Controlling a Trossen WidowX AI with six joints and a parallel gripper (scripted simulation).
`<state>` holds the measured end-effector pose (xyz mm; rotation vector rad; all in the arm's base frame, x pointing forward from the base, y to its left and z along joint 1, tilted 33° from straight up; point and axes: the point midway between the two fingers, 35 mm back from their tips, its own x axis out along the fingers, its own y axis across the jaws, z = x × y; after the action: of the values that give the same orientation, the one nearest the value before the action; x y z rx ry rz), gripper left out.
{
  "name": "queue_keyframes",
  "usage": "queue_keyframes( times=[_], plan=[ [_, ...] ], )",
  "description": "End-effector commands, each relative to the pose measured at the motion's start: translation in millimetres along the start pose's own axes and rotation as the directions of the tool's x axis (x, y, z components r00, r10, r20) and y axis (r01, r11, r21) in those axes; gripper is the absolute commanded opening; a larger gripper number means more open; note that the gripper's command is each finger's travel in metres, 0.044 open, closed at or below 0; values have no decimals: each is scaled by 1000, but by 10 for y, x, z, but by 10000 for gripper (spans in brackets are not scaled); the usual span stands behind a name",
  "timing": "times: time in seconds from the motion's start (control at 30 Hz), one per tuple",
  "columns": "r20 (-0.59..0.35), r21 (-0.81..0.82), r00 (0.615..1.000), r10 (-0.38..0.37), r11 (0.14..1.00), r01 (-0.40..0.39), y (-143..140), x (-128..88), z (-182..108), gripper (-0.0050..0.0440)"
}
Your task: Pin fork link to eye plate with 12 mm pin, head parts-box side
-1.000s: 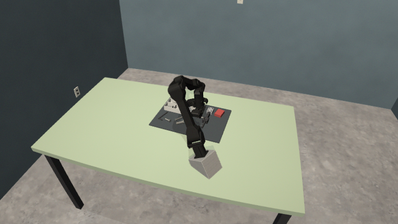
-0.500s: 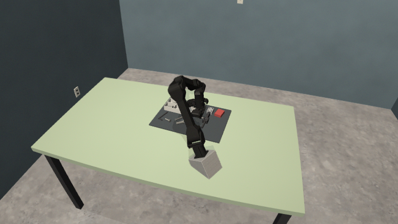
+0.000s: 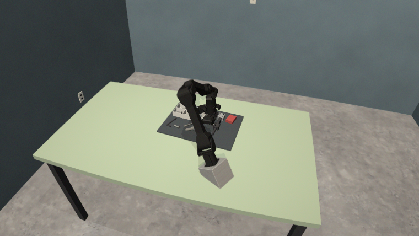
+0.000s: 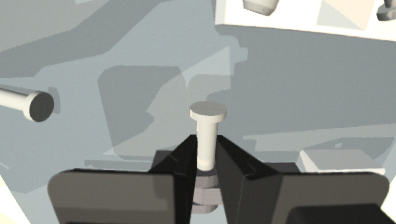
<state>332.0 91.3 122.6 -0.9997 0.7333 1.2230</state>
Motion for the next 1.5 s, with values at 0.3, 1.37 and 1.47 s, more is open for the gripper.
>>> queue_keyframes(
  times=[0.3, 1.37, 1.47],
  plan=[
    [3, -3, 1000, -10, 1000, 10, -14, -22, -18, -50],
    [3, -3, 1000, -10, 1000, 10, -14, -22, -18, 140],
    [3, -3, 1000, -10, 1000, 10, -14, -23, -19, 140]
  ],
)
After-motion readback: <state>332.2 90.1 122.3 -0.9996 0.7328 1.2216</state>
